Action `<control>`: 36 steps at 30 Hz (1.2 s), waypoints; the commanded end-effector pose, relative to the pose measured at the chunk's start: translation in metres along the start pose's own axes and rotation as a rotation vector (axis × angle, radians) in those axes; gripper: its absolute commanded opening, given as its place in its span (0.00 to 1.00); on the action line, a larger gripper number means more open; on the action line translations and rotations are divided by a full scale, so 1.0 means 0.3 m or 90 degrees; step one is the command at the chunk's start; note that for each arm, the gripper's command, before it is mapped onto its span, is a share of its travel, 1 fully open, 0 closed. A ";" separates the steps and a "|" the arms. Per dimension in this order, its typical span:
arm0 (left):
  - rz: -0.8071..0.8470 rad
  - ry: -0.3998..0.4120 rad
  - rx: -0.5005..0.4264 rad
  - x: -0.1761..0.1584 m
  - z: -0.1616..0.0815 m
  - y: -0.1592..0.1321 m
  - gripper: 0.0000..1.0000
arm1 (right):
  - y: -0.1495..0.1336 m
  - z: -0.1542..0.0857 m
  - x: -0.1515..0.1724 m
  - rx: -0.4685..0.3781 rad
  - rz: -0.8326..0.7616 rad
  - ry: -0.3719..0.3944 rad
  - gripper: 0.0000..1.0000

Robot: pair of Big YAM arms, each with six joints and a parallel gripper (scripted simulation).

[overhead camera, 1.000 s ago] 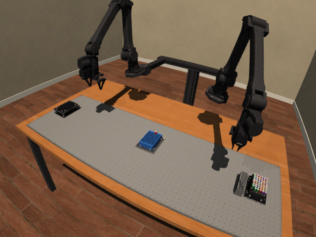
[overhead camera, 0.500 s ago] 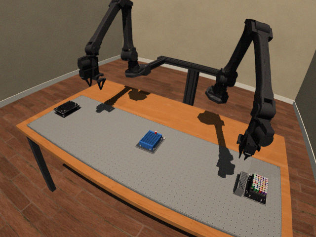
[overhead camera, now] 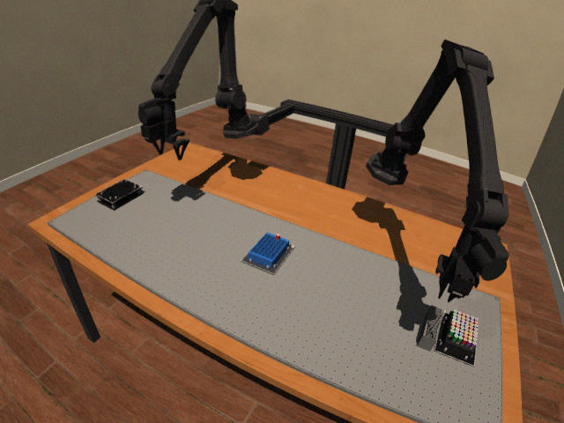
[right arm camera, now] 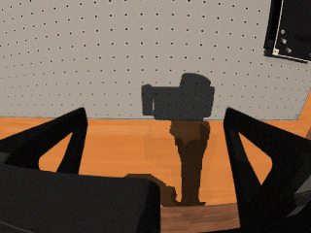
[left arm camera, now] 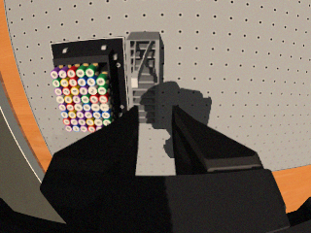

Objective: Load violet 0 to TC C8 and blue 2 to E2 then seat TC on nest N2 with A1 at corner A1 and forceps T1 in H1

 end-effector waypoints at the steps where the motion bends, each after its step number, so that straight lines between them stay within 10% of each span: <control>1: 0.006 0.002 -0.003 0.080 0.000 0.035 0.24 | 0.105 -0.063 -0.005 -0.050 0.020 0.004 1.00; 36: 0.006 0.007 -0.008 0.088 -0.008 0.043 0.24 | 0.105 -0.063 -0.005 -0.050 0.020 0.004 1.00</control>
Point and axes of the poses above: on each arm, the point where the finger pads meet when closed, its own z axis out along the fingers, its own x axis across the jaws, y = z × x, the point moved 4 cm from there along -z, back along the fingers, and after that the axes turned 15 degrees about z, right-handed, at the moved point
